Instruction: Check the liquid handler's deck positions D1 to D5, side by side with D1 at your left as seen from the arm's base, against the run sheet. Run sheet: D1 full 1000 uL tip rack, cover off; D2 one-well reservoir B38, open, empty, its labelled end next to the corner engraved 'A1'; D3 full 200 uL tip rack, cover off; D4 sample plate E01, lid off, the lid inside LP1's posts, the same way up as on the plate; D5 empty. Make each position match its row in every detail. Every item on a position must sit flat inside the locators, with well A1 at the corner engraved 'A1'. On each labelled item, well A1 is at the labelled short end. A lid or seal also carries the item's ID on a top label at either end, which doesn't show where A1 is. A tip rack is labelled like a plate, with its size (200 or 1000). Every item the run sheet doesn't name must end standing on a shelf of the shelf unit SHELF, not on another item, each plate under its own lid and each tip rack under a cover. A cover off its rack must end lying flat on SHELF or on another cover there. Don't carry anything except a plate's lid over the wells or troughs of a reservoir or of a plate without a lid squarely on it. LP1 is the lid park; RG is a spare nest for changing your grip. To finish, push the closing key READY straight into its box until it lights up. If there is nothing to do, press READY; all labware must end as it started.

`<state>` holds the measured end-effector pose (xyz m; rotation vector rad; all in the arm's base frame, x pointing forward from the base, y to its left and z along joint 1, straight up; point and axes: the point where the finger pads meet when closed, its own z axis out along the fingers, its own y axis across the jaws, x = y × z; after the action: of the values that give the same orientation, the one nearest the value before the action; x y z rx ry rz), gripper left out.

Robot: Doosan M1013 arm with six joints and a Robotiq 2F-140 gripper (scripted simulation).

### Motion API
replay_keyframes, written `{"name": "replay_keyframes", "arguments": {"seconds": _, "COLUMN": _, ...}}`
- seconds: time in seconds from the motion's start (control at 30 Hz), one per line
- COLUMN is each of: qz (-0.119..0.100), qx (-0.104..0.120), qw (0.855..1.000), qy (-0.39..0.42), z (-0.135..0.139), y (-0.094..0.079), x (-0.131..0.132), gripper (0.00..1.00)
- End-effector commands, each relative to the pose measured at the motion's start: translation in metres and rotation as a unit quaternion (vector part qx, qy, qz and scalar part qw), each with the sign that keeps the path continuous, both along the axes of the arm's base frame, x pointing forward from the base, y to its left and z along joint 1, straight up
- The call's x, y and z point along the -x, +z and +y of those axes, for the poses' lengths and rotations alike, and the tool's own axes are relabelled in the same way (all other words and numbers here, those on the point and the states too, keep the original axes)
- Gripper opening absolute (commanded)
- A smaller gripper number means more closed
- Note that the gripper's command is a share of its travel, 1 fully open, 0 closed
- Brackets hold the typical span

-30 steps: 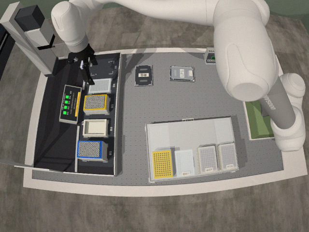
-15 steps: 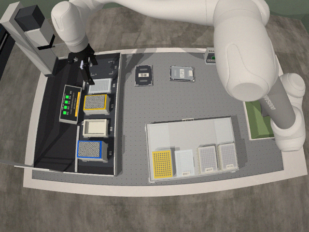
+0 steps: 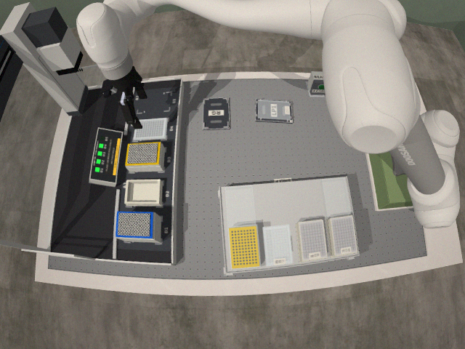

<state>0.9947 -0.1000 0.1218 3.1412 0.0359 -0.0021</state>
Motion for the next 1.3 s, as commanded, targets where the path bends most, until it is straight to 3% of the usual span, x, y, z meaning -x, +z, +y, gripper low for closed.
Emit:
{"name": "replay_keyframes", "arguments": {"seconds": 0.0, "qz": -0.001, "qx": 0.000, "qw": 1.000, "qy": 0.000, "z": 0.011, "y": 0.002, "x": 0.000, "gripper": 0.79}}
{"name": "replay_keyframes", "arguments": {"seconds": 0.87, "qz": -0.001, "qx": 0.000, "qw": 1.000, "qy": 0.000, "z": 0.120, "y": 0.002, "x": 0.002, "gripper": 0.79}}
{"name": "replay_keyframes", "arguments": {"seconds": 1.27, "qz": -0.001, "qx": 0.000, "qw": 1.000, "qy": 0.000, "z": 0.120, "y": 0.002, "x": 0.002, "gripper": 0.79}}
